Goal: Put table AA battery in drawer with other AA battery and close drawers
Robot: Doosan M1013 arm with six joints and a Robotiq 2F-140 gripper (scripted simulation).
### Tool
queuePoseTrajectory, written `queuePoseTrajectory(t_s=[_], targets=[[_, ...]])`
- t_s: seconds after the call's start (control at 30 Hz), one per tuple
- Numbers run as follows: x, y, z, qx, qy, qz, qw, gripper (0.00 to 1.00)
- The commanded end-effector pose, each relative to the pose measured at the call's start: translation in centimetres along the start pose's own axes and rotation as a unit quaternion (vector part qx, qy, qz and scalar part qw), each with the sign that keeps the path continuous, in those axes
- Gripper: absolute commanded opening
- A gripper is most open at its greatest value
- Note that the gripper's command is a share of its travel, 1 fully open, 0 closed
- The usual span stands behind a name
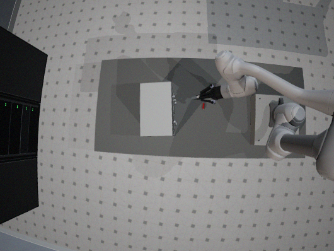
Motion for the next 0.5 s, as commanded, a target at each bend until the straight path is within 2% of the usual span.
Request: queuePoseTrajectory(t_s=[0.0, 0.23, 0.47], targets=[[-1.0, -0.5, 1.0, -0.018, 0.113, -0.011, 0.993, 0.00], [-1.4, -0.4, 2.5, -0.022, 0.174, -0.012, 0.984, 0.00], [-1.5, -0.4, 3.1, -0.023, 0.195, -0.012, 0.981, 0.00]])
Point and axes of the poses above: the point where the finger pads meet when closed, its own z axis out along the fingers, its own y axis across the jaws, x = y × z, the point moved 3 cm from there along -z, back along the fingers, and after that the axes turned 4 degrees about -z, right-handed, at the moved point
